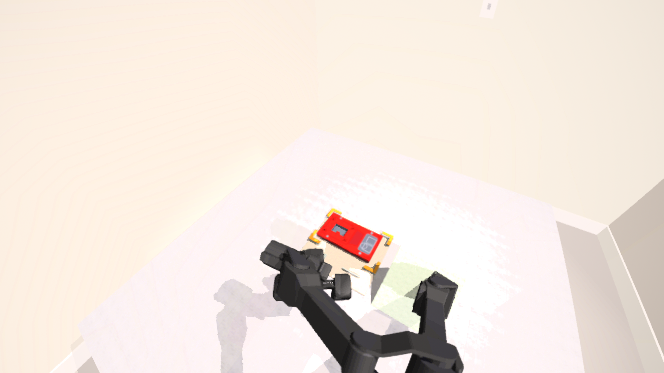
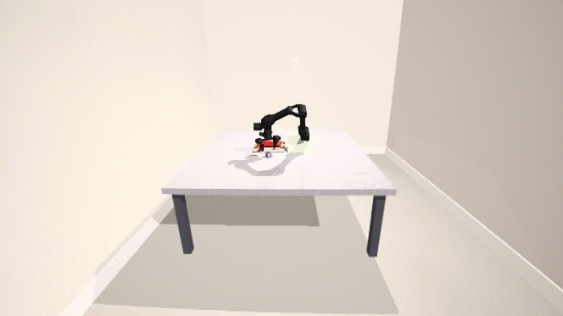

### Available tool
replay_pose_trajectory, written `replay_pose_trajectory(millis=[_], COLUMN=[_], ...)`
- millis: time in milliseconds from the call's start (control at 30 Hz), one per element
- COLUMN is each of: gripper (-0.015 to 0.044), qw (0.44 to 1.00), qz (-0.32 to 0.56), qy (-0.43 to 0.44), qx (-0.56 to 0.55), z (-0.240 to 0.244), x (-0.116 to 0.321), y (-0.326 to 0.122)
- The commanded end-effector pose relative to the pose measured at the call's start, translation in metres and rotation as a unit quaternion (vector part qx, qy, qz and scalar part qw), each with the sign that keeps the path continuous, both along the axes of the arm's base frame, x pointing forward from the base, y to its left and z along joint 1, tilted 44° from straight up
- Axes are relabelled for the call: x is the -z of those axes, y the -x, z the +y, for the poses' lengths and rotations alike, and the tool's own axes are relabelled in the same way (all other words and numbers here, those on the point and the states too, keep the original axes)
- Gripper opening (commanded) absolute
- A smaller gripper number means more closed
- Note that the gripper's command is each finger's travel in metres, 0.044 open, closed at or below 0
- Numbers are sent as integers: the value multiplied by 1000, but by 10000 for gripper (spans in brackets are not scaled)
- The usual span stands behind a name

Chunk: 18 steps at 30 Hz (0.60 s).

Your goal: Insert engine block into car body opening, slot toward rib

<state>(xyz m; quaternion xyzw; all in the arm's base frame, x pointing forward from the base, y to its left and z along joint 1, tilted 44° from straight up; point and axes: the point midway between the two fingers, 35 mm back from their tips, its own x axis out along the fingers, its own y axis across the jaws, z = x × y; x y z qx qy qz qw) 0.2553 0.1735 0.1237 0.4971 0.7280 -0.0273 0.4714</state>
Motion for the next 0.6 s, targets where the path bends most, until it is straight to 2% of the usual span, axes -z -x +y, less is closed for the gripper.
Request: replay_pose_trajectory(millis=[0, 567], gripper=[440, 440], qw=[1000, 1000], qz=[6, 6], qy=[-1, -1], qx=[1, 1], z=[3, 20], x=[5, 23], y=[1, 2])
